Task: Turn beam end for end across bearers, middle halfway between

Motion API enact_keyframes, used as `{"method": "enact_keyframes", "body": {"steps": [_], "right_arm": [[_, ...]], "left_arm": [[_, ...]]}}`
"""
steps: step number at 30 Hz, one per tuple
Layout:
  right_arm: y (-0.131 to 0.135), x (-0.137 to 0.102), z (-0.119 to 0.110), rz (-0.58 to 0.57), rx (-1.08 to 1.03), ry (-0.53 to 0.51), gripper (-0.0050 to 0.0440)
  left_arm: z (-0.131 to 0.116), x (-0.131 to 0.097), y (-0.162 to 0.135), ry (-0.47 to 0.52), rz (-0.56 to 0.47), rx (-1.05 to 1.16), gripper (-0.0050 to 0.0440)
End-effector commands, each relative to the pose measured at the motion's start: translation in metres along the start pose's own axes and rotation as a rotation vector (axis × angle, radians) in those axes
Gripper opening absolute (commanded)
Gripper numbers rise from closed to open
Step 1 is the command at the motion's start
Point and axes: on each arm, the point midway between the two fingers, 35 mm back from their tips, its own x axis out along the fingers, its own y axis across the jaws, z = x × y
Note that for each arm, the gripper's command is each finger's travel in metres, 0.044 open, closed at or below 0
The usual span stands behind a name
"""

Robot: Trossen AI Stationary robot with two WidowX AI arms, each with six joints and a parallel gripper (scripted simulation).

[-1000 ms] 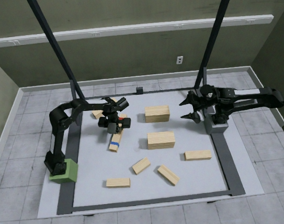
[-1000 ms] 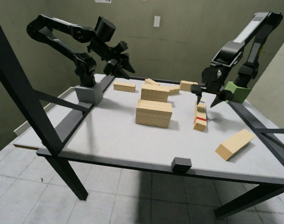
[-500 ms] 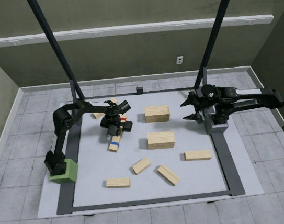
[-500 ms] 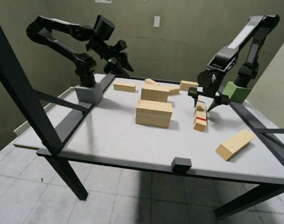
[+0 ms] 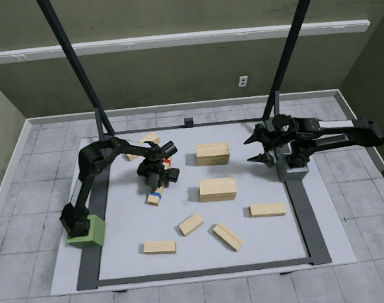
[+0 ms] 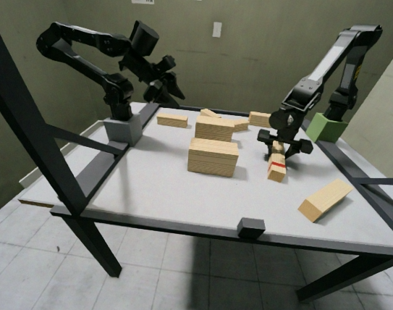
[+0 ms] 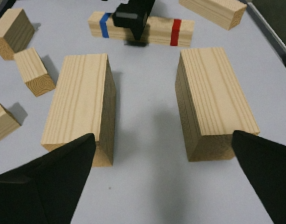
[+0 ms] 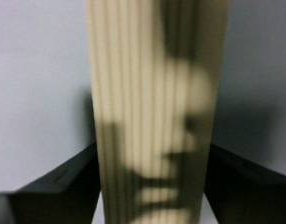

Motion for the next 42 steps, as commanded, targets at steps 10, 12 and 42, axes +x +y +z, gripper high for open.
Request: {"method": "enact_keyframes", "body": {"steps": [10,12,42], "right_arm": [[0.006,-0.021,-0.010,0.034,0.001,0.048,0.0082],[0.008,-0.034,-0.013,0.040,0.000,0.056,0.0130],[0.024,-0.102,-0.029,0.080,-0.780,0.058,0.0178]], "left_arm": [[0.007,-0.003,0.000,-0.022,0.001,-0.004,0.0400],[0.007,-0.003,0.000,-0.022,0.001,-0.004,0.0400],[0.108,0.051,0.000,-0.135,-0.005,0.005,0.0400]]}}
